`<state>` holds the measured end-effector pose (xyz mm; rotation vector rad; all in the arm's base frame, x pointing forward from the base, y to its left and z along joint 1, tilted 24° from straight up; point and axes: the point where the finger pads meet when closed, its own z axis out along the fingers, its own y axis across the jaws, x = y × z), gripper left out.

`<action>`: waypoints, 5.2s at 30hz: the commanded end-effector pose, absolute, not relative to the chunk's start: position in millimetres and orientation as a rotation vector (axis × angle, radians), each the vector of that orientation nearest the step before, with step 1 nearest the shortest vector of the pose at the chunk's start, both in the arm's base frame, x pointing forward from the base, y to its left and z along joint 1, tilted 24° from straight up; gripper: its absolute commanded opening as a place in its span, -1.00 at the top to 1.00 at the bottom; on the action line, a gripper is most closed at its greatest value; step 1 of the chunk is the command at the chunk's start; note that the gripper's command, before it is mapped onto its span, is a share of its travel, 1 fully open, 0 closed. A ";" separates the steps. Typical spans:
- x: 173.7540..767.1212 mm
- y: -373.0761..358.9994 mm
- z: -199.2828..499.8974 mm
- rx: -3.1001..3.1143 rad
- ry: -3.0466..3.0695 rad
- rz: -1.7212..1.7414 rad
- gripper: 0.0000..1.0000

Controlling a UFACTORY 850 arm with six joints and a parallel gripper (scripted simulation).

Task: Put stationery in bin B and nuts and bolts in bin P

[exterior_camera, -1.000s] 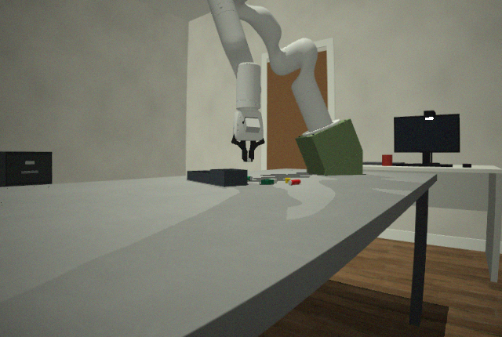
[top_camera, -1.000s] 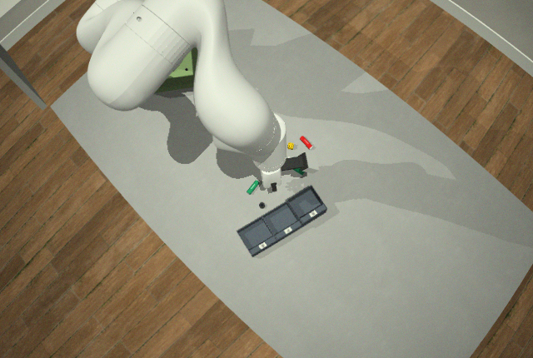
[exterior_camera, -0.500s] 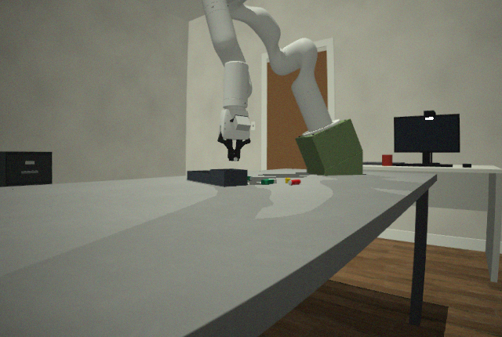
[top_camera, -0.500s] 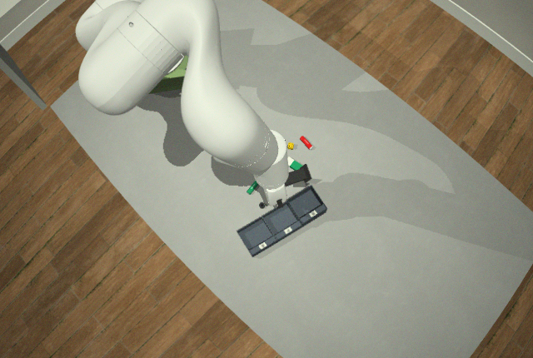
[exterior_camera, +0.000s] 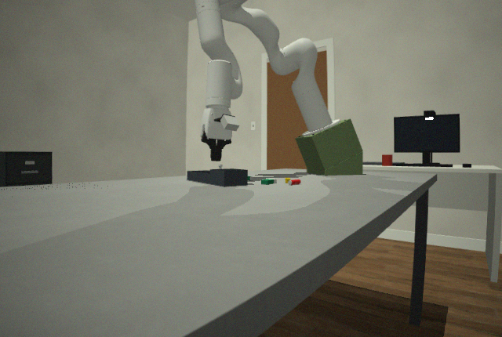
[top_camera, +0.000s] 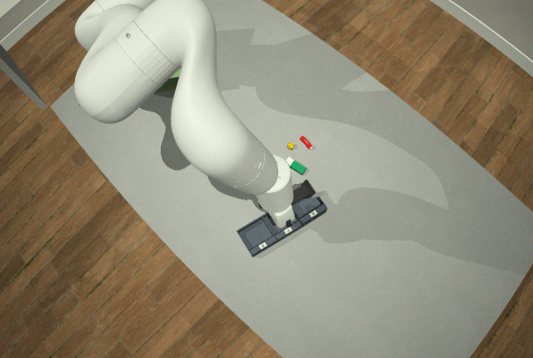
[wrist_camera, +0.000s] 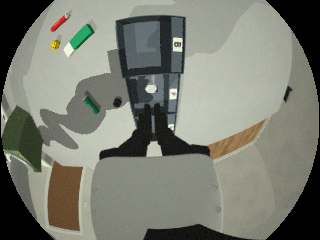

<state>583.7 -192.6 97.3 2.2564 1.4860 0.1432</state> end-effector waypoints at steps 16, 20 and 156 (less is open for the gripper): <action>583.0 -191.6 97.2 2.283 1.498 0.077 1.00; 582.8 -191.2 97.0 2.283 1.498 0.077 1.00; 513.9 -187.1 75.9 1.057 2.542 -0.256 0.39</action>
